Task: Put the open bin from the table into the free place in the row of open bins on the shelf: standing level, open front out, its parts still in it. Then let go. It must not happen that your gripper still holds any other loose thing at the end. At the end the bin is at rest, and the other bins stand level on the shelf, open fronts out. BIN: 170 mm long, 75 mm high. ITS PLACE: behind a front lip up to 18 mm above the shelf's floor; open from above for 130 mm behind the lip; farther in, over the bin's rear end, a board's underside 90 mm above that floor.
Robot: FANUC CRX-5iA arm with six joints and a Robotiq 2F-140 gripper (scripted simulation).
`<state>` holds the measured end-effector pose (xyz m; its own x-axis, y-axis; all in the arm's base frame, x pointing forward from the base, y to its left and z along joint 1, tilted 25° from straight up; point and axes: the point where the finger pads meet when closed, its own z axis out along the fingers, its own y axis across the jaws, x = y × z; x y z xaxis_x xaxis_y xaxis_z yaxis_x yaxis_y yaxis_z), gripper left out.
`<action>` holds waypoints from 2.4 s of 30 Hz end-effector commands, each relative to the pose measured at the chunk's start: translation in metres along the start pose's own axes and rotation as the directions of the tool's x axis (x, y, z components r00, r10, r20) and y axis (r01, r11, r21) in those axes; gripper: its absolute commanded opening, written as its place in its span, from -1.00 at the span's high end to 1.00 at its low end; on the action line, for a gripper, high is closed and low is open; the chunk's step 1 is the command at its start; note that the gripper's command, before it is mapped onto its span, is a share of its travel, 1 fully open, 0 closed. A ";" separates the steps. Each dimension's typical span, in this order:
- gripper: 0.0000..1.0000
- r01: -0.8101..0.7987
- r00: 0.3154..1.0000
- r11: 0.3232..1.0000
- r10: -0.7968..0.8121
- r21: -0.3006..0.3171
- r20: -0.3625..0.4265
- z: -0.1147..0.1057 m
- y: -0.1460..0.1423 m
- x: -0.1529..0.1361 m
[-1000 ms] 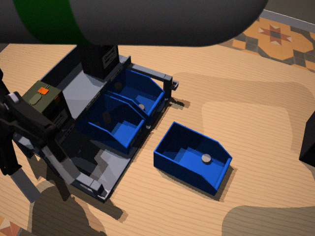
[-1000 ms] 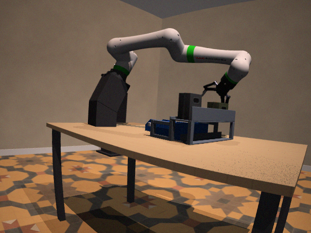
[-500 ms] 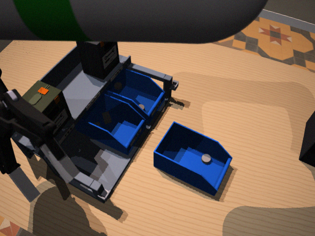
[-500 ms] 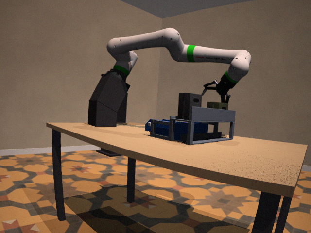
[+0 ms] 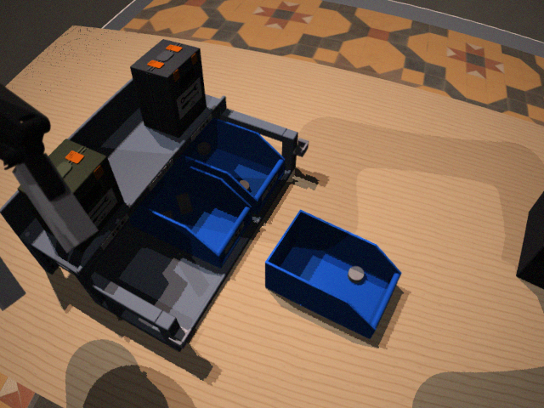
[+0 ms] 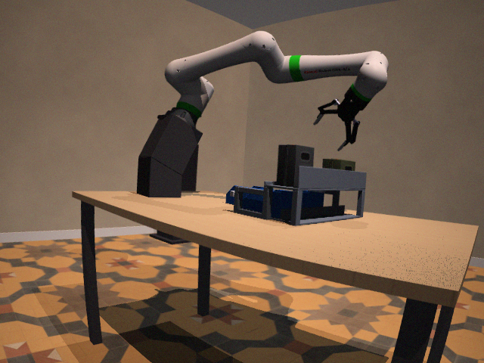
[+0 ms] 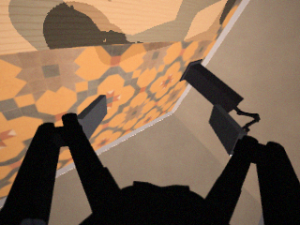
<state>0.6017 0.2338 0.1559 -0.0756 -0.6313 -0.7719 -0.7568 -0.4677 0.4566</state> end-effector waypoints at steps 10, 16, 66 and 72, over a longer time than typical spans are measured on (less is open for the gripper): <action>-1.00 0.000 1.000 1.000 0.000 0.000 -0.003 -0.028 0.038 -0.020; -1.00 0.001 1.000 1.000 -0.001 0.001 -0.004 -0.028 0.038 -0.020; -1.00 0.315 0.921 0.947 -0.290 0.058 -0.260 -0.011 0.096 0.050; -1.00 0.412 0.862 0.910 -0.372 0.047 -0.345 -0.008 0.115 0.073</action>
<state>0.5282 0.1447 0.1633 0.3394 -0.6001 -0.7244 -0.7612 -0.6276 0.1633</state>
